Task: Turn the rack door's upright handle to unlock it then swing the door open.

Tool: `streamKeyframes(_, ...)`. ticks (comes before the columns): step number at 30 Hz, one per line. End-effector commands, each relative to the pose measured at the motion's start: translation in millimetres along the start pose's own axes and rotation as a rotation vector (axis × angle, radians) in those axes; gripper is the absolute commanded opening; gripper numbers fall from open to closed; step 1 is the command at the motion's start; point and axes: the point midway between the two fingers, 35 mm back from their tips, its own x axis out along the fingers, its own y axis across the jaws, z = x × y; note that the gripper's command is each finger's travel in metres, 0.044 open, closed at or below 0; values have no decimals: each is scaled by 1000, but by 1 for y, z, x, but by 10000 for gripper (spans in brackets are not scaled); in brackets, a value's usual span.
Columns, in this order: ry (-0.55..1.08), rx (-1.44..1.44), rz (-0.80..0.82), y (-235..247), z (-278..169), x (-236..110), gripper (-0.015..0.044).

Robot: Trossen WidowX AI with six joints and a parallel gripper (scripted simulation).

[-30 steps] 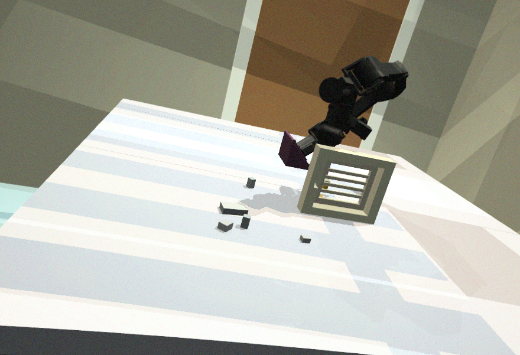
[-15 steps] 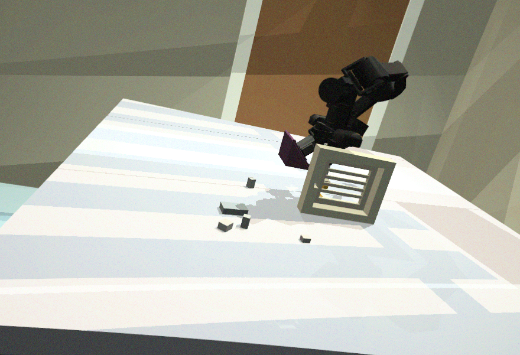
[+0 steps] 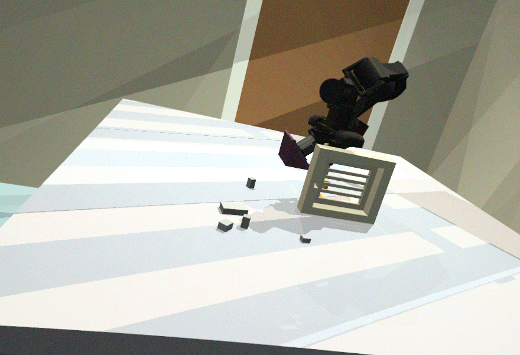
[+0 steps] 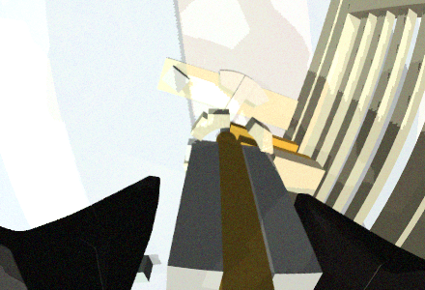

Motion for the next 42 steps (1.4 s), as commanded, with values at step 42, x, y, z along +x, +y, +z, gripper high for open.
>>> streamKeyframes(42,-1,113,-3,2,3,0,16)
